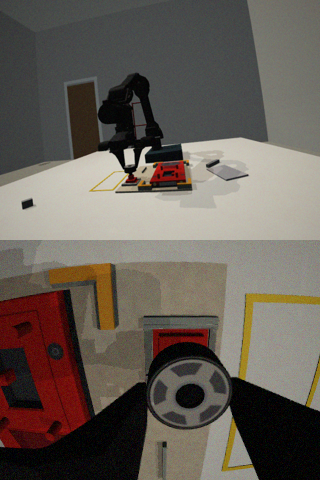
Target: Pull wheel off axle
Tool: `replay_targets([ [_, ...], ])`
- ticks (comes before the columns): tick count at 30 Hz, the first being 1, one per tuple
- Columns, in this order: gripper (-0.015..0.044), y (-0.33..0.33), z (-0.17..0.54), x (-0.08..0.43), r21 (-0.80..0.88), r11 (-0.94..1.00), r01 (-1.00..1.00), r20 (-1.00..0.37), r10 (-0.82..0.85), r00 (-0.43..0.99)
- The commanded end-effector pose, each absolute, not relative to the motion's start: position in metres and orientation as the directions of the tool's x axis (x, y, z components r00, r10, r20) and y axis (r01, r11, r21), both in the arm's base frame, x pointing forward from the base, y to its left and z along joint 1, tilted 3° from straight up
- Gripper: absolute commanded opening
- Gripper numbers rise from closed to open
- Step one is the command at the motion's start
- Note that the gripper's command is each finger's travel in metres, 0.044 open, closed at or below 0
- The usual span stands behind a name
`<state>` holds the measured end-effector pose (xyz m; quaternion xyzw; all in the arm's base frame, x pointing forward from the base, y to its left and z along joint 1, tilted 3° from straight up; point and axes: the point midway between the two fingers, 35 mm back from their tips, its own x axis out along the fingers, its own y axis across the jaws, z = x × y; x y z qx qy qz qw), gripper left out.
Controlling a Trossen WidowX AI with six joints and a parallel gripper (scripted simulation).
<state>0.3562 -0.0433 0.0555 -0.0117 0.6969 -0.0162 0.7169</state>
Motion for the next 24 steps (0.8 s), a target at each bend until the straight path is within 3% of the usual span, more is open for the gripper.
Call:
replay_targets([
  [1,0.0000,-0.0433,0.0614,0.3575,-0.043,0.999,0.010,-0.998,-0.043,0.038],
  [24,0.0000,-0.0429,0.0690,0.3569,-0.044,0.999,0.010,-0.998,-0.045,0.039],
])
